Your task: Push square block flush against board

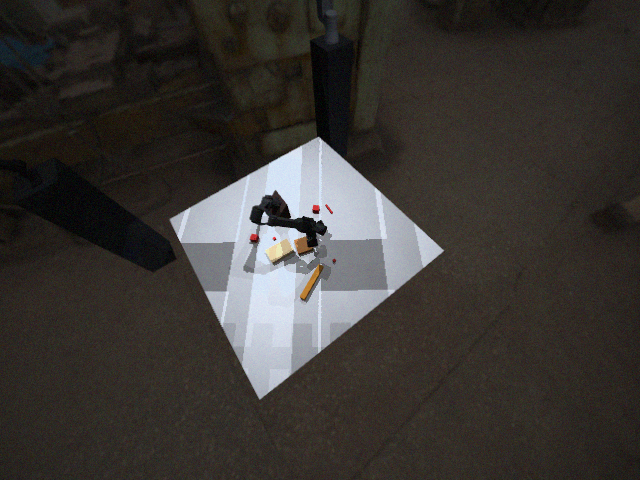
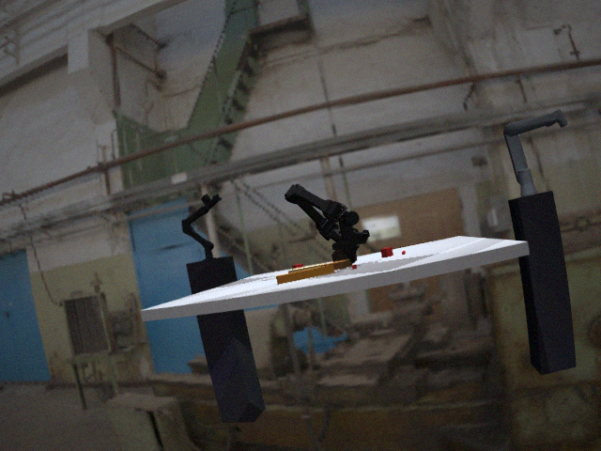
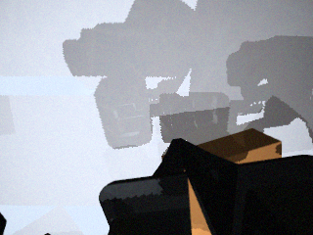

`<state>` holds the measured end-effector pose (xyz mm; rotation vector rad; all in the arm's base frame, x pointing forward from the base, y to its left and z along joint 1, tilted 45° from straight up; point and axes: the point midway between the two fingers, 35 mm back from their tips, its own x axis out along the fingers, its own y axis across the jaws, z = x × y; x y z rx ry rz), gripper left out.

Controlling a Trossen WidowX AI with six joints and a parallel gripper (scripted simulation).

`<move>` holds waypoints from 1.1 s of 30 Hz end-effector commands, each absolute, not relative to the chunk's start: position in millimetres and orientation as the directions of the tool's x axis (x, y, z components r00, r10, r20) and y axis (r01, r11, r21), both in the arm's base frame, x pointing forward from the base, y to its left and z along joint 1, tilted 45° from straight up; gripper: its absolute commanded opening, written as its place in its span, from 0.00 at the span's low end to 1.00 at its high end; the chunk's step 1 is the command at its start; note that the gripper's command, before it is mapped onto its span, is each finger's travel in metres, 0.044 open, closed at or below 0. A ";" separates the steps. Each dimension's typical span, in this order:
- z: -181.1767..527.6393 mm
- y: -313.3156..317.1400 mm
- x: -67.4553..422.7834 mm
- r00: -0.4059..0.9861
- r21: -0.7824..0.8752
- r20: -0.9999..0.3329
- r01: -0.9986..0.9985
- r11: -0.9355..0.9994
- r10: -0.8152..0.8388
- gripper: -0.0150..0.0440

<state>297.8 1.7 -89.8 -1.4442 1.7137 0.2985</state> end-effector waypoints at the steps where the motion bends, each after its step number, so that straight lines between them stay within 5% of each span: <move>1: -85.8 -5.5 295.3 0.026 -0.327 -0.718 -0.895 0.304 -0.695 0.25; 33: -104.9 14.3 311.7 0.027 -0.328 -0.718 -0.894 0.304 -0.695 0.25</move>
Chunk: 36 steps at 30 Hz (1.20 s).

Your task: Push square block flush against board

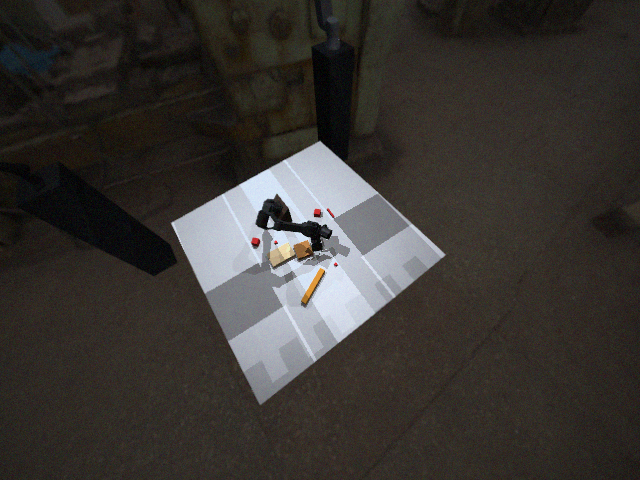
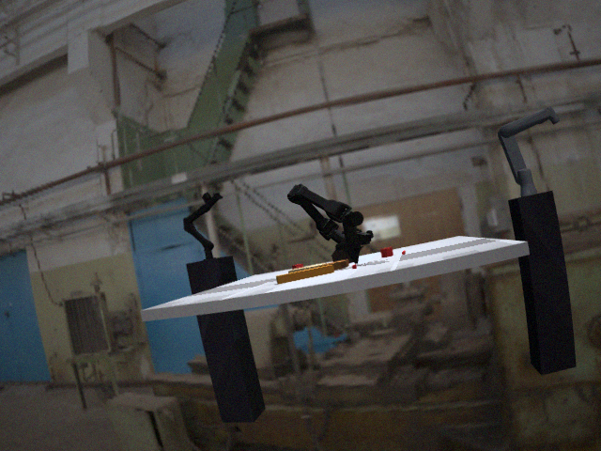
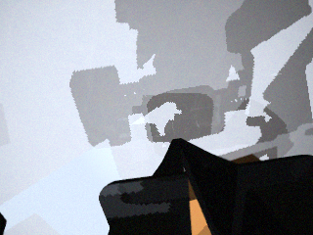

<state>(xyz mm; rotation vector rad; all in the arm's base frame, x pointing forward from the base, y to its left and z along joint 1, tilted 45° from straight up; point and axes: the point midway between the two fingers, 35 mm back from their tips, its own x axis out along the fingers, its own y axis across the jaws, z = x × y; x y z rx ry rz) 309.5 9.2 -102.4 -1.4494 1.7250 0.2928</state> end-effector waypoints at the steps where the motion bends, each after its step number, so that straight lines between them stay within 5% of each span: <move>1: -106.0 15.4 312.3 0.027 -0.329 -0.718 -0.894 0.304 -0.695 0.25; 20: -69.4 57.0 314.4 0.027 -0.341 -0.720 -0.884 0.319 -0.694 0.25; 36: -45.4 35.6 348.3 0.029 -0.601 -0.723 -0.520 0.607 -0.691 0.25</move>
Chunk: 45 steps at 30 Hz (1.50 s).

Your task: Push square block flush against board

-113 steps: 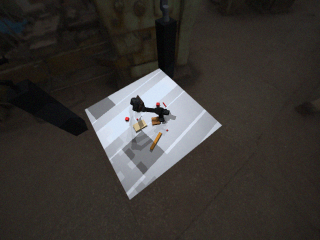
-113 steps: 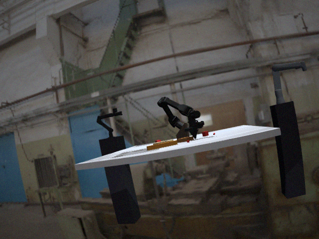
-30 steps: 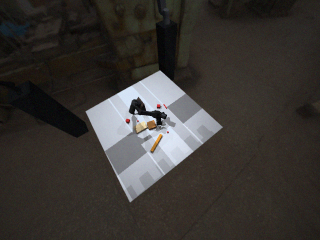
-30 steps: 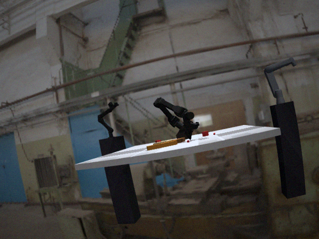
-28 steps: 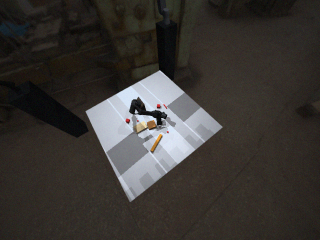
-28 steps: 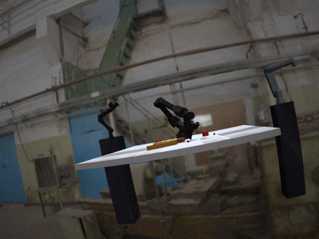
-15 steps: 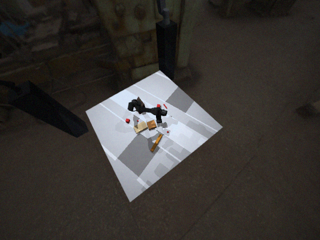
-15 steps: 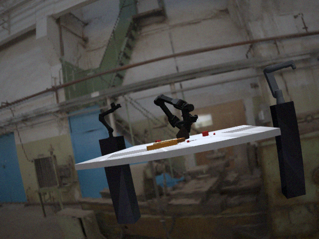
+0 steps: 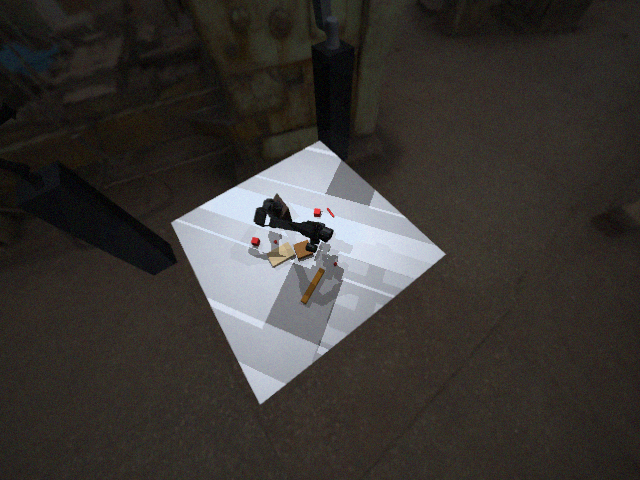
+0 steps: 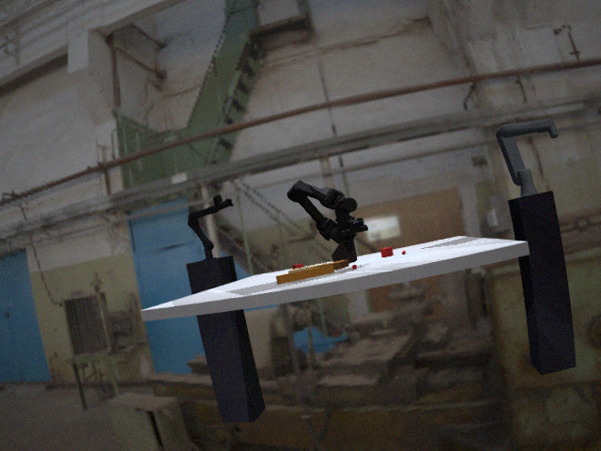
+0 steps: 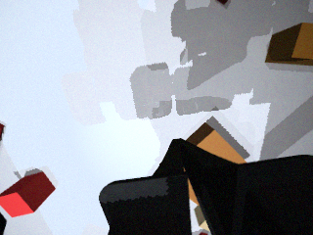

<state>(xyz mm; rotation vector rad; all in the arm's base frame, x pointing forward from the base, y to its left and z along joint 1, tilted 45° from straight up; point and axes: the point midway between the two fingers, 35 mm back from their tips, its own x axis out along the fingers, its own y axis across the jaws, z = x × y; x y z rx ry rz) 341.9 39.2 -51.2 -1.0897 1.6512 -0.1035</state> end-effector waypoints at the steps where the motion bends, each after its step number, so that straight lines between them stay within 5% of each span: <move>1: -43.7 34.0 350.3 0.029 -0.612 -0.723 -0.491 0.620 -0.691 0.25; 22: -6.2 -5.1 388.0 0.030 -0.679 -0.716 0.202 0.706 -0.697 0.25; 45: -45.7 -44.0 379.5 0.029 -0.672 -0.714 0.250 0.697 -0.700 0.25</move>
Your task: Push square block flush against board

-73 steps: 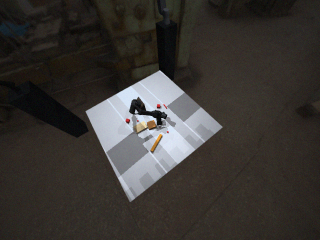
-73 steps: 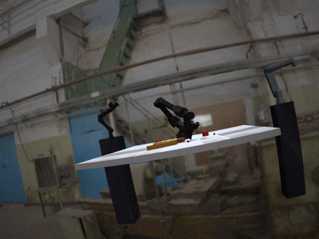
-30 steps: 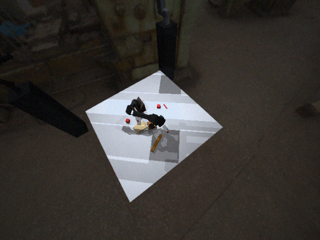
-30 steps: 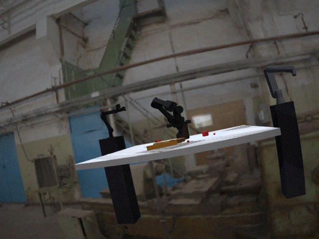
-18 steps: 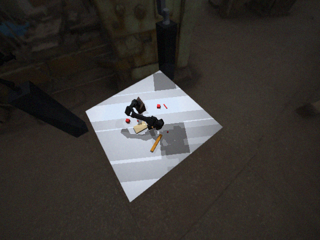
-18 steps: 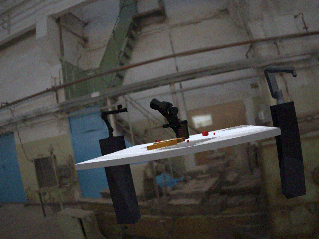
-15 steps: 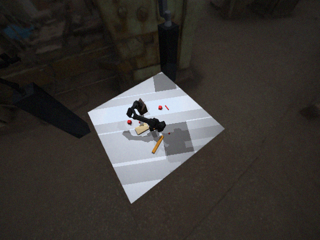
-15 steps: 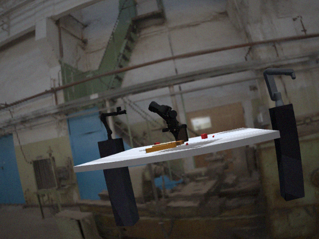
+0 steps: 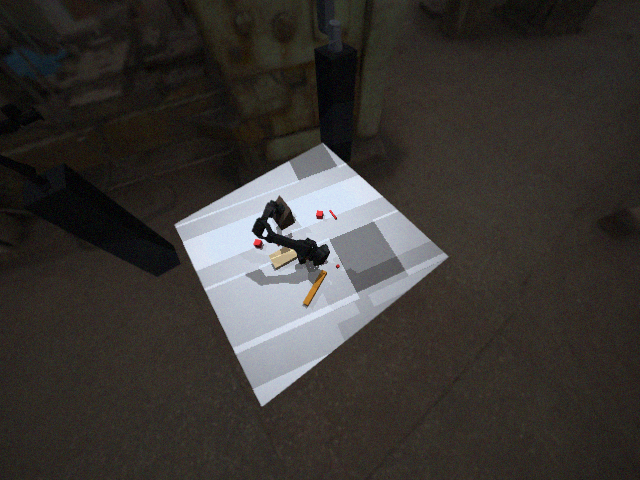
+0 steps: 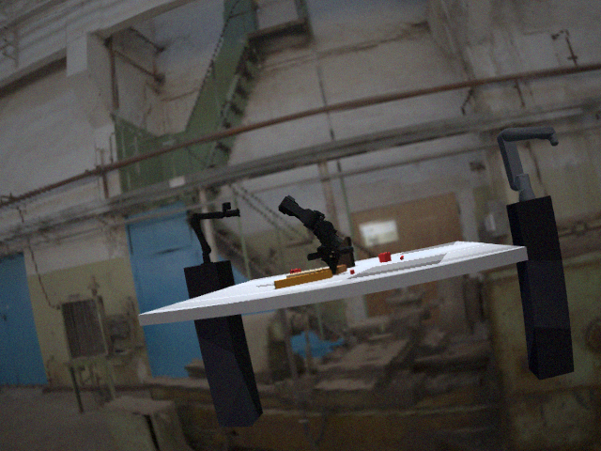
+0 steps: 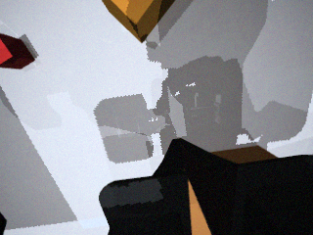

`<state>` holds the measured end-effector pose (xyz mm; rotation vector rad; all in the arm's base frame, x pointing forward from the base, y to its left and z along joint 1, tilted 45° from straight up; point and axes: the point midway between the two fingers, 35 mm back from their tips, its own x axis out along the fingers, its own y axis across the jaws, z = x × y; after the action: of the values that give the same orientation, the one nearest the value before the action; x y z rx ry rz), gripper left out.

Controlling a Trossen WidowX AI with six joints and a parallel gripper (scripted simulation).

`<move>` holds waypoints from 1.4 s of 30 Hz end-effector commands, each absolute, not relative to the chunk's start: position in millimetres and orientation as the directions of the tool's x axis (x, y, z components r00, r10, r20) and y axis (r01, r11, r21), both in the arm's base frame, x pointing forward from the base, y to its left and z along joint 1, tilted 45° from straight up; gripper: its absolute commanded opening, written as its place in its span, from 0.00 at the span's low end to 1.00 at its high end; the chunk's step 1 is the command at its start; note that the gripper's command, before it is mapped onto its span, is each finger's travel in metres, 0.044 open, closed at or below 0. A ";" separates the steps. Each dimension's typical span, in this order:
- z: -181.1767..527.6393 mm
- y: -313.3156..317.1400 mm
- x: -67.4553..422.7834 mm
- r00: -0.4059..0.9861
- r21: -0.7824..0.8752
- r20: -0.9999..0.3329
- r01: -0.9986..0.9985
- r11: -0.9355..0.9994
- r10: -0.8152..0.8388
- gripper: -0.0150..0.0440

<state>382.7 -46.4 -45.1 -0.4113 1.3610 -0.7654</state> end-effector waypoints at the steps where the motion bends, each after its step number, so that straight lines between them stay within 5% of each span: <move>1: -46.1 -43.7 378.0 0.029 -0.672 -0.714 0.250 0.697 -0.700 0.25; 42: -55.1 -35.9 336.4 0.027 -0.672 -0.715 0.248 0.698 -0.699 0.25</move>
<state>333.3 -35.3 -55.3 -0.4178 1.3544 -0.7643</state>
